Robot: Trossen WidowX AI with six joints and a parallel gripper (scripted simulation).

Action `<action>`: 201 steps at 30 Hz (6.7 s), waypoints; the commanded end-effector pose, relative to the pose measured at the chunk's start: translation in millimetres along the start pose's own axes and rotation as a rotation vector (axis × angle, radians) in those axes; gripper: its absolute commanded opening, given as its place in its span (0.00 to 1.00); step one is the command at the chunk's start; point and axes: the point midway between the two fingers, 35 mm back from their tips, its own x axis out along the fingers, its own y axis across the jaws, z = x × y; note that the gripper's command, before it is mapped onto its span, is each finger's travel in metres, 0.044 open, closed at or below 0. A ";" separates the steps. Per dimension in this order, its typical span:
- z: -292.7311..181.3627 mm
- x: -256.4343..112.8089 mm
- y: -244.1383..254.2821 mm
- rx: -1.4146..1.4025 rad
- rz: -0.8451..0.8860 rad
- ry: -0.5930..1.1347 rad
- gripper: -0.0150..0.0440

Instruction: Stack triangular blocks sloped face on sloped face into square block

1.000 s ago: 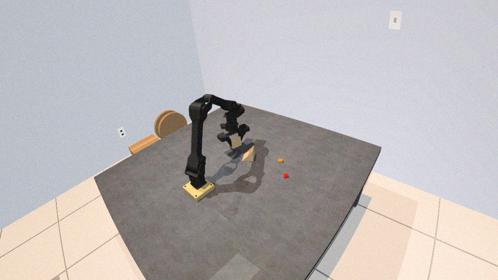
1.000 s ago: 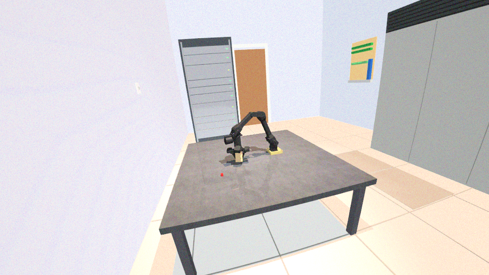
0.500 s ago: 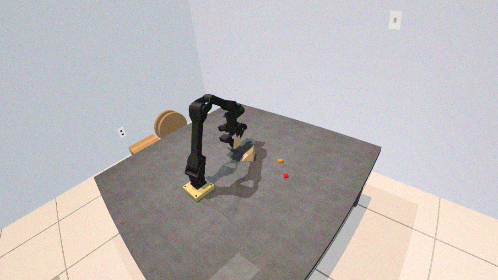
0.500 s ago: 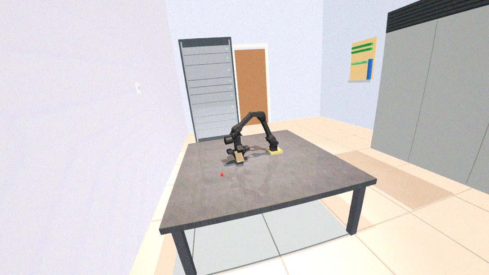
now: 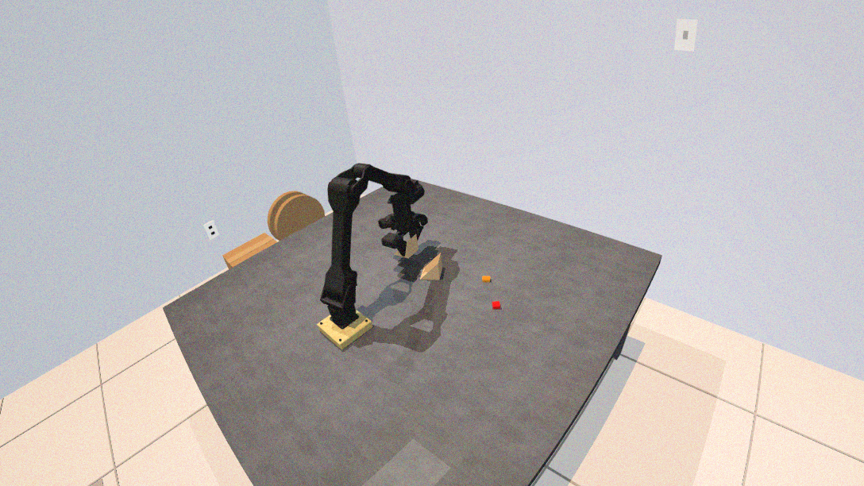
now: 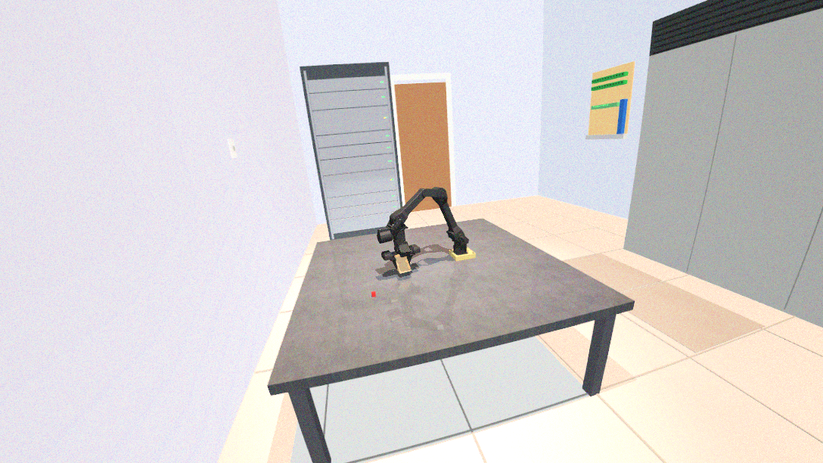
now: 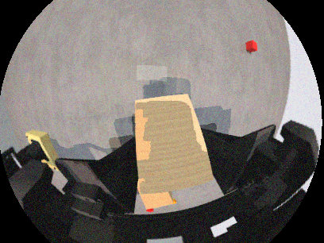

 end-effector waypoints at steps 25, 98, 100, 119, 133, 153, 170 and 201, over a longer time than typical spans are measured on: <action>-0.3 0.0 -0.4 -0.007 -0.001 0.003 0.25; -0.3 0.0 -0.4 -0.007 -0.001 0.003 0.25; -0.3 0.0 -0.4 -0.007 -0.001 0.003 0.25; -0.3 0.0 -0.4 -0.007 -0.001 0.003 0.25; -0.3 0.0 -0.4 -0.007 -0.001 0.003 0.25; -0.3 0.0 -0.4 -0.007 -0.001 0.003 0.25; -0.1 23.3 0.1 0.000 0.002 0.001 0.25; 0.1 21.8 0.3 0.001 0.003 0.001 1.00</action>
